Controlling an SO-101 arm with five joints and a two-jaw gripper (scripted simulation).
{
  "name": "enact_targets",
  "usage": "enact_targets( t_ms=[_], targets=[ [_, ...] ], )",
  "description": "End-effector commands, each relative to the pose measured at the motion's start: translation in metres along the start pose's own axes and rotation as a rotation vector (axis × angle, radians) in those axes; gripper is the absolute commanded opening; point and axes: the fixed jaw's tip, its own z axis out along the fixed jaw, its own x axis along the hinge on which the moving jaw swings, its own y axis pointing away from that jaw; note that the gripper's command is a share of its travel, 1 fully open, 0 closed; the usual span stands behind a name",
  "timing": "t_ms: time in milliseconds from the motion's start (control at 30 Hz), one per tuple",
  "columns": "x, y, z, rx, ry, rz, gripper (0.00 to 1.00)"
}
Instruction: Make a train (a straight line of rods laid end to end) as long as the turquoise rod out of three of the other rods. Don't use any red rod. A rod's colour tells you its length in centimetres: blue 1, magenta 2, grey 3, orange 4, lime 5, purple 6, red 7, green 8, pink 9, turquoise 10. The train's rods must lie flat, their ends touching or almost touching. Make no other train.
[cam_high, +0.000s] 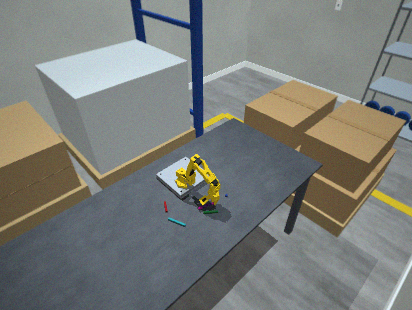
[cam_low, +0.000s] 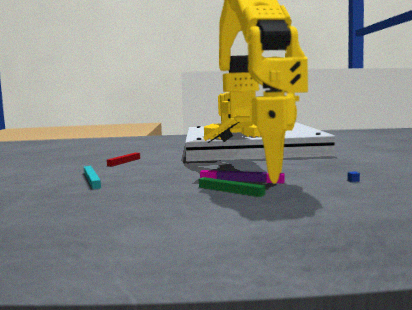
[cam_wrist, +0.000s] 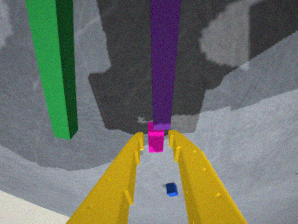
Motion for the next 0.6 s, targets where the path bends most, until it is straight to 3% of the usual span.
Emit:
enact_targets(
  t_ms=[0, 567],
  targets=[
    [-0.0009, -0.0044, 0.0032, 0.015, -0.007, 0.007, 0.07],
    [-0.0009, -0.0044, 0.0032, 0.015, -0.007, 0.007, 0.0]
  ],
)
